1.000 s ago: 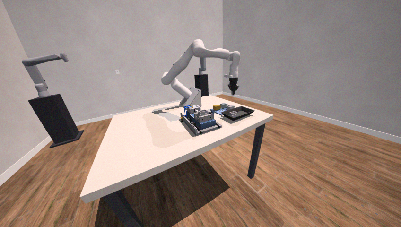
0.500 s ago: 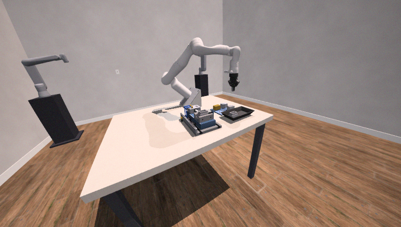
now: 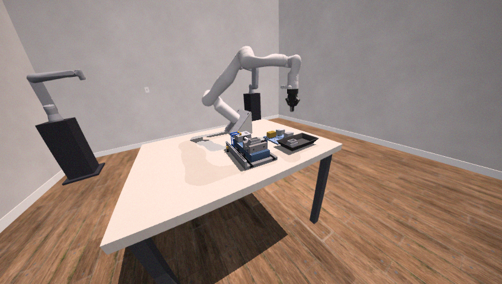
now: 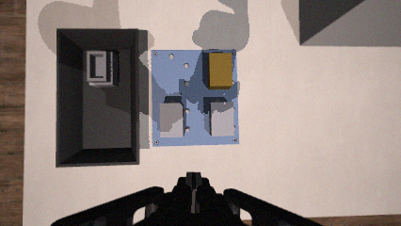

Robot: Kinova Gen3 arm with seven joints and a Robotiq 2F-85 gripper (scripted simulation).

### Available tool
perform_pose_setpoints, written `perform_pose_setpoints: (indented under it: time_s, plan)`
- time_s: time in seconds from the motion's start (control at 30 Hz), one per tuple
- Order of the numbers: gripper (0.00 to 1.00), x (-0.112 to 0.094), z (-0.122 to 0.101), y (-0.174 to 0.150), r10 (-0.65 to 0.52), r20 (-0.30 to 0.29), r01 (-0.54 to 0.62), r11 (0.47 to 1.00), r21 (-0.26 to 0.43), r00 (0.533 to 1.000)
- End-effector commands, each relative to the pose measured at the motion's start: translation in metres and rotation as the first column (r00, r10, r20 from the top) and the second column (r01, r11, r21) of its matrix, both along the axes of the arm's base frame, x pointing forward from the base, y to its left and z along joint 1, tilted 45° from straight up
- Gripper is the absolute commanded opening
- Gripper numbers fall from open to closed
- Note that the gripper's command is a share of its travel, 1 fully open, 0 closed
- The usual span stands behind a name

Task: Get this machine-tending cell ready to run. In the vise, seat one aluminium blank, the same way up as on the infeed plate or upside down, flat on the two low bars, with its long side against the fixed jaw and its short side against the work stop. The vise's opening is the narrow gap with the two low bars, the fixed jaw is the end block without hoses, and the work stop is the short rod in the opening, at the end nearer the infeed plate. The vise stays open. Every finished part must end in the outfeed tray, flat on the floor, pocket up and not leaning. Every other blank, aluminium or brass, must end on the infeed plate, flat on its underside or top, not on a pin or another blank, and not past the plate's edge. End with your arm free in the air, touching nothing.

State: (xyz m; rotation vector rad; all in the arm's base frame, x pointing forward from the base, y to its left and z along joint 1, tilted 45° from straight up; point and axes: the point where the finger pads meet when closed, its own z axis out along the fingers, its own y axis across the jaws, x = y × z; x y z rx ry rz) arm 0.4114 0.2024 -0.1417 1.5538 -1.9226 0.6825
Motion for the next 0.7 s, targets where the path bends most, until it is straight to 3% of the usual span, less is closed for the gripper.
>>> perform_pose_setpoints:
  time_s: [0.0, 0.3, 0.67]
  plan:
    - [0.00, -0.0028, 0.0038, 0.0044, 0.006, -0.011, -0.006, 1.000, 0.002, 1.000]
    - [0.00, -0.0028, 0.0041, 0.0037, 0.012, -0.019, -0.012, 1.000, 0.003, 1.000]
    - [0.00, -0.0010, 0.0075, -0.0008, 0.068, -0.077, -0.067, 0.998, 0.012, 0.995]
